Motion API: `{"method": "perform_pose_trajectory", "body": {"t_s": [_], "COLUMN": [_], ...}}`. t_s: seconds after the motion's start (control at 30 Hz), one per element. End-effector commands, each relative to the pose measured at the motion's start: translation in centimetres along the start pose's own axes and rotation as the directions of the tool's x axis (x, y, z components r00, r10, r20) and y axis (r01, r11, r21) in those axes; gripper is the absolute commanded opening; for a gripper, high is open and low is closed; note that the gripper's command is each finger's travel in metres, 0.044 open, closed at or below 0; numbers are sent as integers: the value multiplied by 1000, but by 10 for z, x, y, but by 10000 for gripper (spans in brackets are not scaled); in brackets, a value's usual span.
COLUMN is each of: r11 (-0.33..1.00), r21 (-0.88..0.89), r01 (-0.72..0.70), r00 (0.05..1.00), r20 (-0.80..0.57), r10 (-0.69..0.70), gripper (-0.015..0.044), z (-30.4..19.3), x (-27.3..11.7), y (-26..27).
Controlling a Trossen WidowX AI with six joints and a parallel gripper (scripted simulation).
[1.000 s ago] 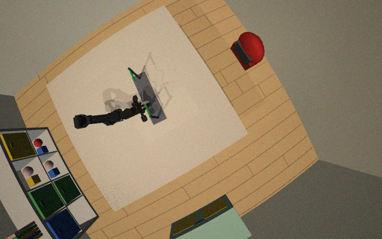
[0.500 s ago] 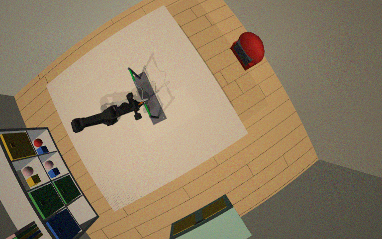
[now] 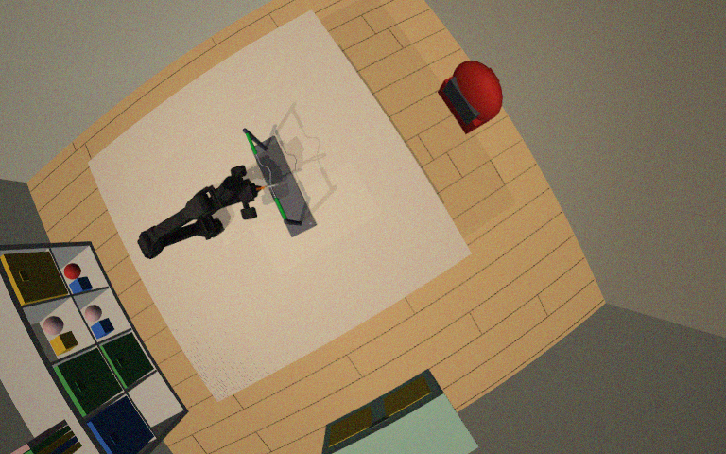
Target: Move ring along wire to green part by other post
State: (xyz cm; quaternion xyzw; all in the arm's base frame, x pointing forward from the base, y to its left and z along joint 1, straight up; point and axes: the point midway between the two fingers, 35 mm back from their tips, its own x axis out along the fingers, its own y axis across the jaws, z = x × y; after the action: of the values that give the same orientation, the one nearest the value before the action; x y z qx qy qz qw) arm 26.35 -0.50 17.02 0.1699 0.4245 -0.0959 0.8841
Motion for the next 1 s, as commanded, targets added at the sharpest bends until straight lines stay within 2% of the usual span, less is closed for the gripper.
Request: {"method": "perform_pose_trajectory", "body": {"t_s": [0.0, 0.23, 0.53, 0.97], "r11": [998, 986, 972, 986], "r21": [58, 167, 235, 170], "r01": [8, 8, 5, -2], "r00": [999, 989, 989, 992], "r20": [-52, -149, -142, -125], "r10": [-5, 18, 29, 24], "gripper": [-150, -150, -150, -150], "z": [0, 1, 6, 8], "x": [-7, -21, -22, -22], "y": [10, 32, 49, 54]}}
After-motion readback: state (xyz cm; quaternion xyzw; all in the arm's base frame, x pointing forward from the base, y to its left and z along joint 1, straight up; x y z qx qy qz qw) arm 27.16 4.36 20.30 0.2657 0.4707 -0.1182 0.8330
